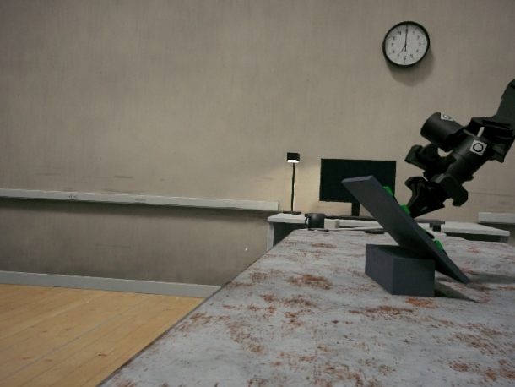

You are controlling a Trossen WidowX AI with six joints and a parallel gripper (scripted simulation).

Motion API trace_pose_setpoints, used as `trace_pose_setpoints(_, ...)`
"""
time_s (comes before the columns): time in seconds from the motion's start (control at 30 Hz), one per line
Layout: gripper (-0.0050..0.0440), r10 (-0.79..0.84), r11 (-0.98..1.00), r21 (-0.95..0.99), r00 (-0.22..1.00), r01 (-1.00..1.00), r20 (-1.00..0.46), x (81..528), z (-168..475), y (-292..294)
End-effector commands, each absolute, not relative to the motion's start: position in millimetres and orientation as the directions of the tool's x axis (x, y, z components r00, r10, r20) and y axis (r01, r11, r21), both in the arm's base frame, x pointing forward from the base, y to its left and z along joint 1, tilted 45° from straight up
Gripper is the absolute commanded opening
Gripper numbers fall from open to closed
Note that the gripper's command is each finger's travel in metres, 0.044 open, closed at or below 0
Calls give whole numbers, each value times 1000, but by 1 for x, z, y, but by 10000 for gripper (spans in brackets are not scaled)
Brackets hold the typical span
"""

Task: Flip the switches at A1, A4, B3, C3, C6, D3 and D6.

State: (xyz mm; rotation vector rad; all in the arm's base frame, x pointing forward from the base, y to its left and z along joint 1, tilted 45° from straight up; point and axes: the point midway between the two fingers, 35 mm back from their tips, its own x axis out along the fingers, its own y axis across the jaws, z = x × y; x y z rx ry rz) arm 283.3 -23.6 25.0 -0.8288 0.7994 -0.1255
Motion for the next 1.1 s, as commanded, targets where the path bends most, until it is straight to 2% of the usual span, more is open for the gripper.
trace_pose_setpoints(0.0,-50,-393,687,-701,716,-189,-577,288,29,-23)
trace_pose_setpoints(0.4,-50,-393,689,-701,716,-187,-577,285,30,-21)
trace_pose_setpoints(0.67,-50,-376,699,-696,744,-164,-553,260,59,-3)
trace_pose_setpoints(1.07,-50,-378,689,-699,730,-190,-570,238,60,1)
